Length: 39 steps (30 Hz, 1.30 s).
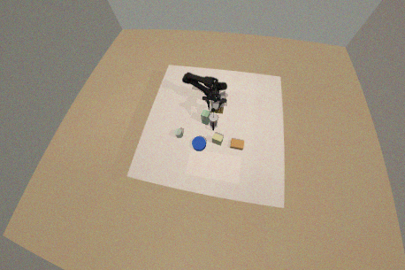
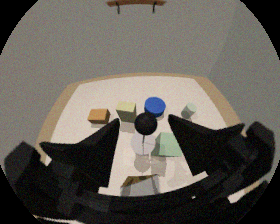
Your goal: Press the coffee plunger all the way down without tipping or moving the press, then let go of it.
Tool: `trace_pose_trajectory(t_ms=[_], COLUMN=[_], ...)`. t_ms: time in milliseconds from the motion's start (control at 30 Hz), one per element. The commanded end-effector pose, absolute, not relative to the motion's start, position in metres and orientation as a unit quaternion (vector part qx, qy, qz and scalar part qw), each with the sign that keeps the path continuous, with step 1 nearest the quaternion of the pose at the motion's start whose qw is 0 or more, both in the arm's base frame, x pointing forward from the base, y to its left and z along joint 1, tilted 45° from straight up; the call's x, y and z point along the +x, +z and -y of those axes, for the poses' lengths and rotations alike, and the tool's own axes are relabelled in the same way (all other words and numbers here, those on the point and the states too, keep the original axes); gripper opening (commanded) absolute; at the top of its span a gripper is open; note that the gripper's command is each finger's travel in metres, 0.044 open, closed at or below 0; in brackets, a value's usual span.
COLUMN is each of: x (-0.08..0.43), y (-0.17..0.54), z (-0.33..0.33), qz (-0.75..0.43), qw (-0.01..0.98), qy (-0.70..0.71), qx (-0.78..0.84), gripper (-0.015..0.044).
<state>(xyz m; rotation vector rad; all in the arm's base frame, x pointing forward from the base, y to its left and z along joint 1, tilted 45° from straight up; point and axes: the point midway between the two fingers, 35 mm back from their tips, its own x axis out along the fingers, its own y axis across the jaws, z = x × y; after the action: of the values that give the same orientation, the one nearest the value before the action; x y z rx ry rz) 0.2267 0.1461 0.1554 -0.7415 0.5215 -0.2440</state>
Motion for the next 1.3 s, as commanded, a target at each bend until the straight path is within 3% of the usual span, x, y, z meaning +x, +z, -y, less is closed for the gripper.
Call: trace_pose_trajectory(t_ms=[0,133,1267], x=[0.227,0.227,0.230], y=[0.156,0.156,0.129], z=[-0.145,-0.145,-0.123], qz=[-0.248,-0.248,-0.253], qw=[0.892,0.892,0.892], qy=[-0.118,-0.118,-0.117], qx=[-0.359,-0.359,-0.357], gripper=[0.0230,0.0125,0.0124])
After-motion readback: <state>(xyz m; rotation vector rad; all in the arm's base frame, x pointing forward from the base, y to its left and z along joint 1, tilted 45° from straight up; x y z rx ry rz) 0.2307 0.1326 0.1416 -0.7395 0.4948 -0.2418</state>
